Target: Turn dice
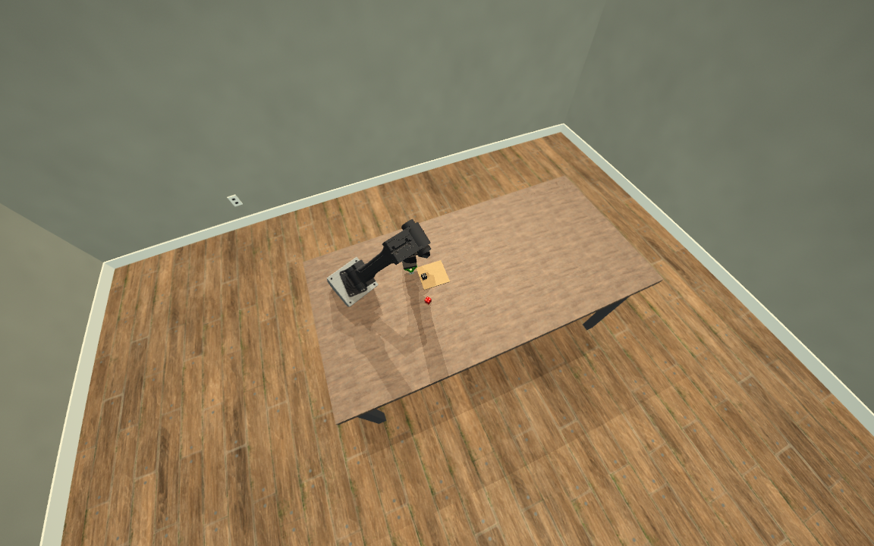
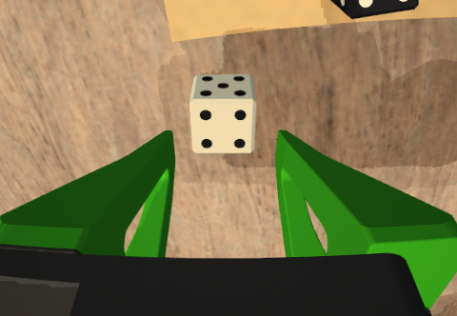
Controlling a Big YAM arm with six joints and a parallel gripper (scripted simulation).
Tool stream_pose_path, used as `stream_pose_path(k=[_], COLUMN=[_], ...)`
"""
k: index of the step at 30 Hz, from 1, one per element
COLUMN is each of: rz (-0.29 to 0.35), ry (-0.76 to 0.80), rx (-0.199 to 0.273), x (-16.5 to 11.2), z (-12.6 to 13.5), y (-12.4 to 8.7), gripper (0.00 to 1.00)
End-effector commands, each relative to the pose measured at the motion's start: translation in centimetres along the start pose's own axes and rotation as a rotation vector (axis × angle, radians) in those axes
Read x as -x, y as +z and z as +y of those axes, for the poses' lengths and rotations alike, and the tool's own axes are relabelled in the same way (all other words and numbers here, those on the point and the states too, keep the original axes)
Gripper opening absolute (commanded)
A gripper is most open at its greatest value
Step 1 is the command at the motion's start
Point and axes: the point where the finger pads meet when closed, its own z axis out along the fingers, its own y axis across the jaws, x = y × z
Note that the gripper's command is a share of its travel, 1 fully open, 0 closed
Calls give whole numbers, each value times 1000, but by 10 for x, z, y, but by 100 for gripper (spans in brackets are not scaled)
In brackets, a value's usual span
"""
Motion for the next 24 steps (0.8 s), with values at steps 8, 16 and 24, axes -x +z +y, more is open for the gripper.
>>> stream_pose_path(k=[8, 16, 24], rz=[-5, -4, -4], ry=[-3, -1, -1], rx=[3, 3, 3], x=[-1, 0, 0], z=[7, 7, 7], y=[1, 2, 2], gripper=[39, 39, 39])
